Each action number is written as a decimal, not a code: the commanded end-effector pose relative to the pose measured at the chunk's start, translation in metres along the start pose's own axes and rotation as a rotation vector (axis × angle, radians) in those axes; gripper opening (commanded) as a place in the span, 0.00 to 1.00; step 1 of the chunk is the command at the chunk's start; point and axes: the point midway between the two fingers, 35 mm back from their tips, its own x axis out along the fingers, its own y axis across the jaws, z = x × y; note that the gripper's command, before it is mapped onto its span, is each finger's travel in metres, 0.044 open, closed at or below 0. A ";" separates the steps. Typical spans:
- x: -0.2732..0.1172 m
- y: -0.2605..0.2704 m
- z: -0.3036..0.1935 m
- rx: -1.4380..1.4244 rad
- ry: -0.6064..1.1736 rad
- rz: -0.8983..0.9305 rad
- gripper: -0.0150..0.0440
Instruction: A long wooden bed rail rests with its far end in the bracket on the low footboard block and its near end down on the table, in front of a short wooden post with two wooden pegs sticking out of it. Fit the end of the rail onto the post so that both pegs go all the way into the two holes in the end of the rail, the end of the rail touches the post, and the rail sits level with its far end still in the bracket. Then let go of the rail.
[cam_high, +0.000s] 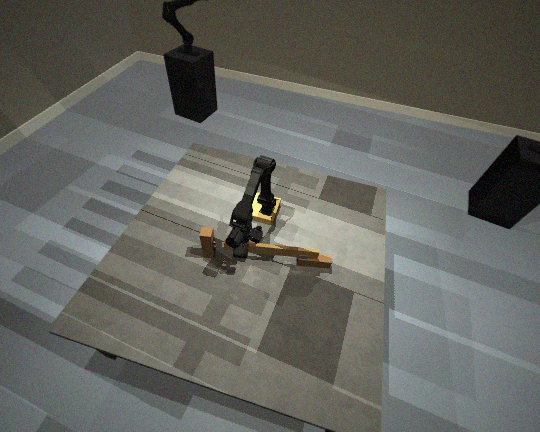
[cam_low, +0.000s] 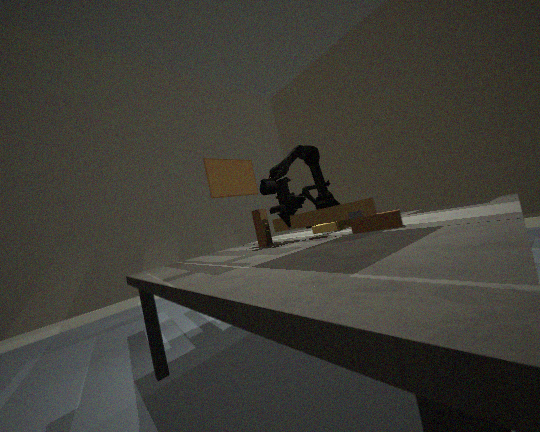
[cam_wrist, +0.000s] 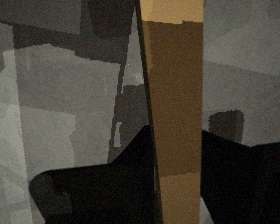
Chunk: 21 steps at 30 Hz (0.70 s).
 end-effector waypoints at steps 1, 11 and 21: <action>-0.003 -0.003 -0.002 -0.003 0.001 -0.012 0.25; -0.003 -0.004 -0.005 -0.003 0.001 -0.012 0.25; -0.002 -0.004 -0.008 -0.003 0.002 -0.012 0.25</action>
